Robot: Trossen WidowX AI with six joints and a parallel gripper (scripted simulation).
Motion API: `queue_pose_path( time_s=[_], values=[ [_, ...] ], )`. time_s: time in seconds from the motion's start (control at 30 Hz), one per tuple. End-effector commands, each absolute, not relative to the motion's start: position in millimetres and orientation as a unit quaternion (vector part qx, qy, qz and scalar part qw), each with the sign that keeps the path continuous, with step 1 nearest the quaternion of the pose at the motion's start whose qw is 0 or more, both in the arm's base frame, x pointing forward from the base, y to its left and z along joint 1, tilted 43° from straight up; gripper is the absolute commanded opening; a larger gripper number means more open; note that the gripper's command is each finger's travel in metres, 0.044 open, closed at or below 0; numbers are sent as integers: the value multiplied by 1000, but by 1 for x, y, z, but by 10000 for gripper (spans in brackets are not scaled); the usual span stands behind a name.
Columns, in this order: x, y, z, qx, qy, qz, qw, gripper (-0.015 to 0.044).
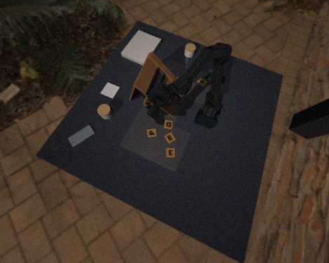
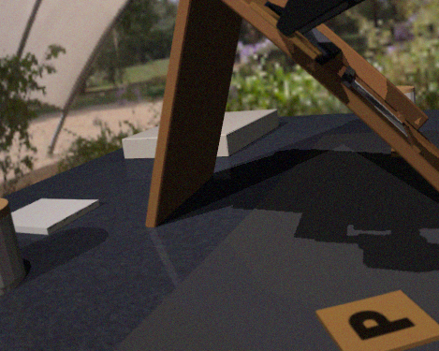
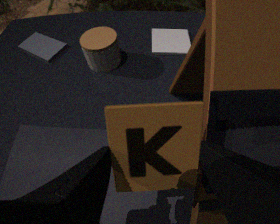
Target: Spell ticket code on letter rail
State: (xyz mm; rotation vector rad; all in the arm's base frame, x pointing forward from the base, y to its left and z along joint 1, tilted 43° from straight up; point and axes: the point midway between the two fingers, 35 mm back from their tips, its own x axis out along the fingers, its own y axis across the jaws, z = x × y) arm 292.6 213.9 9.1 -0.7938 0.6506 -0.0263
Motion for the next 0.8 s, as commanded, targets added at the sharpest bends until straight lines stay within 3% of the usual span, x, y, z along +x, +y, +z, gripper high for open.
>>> queue_pose_path(
  time_s=[0.0, 0.77],
  values=[
    [293, 213, 11, -380, 311, -10, 871, 0],
    [296, 205, 19, -380, 310, -11, 871, 0]
  ],
)
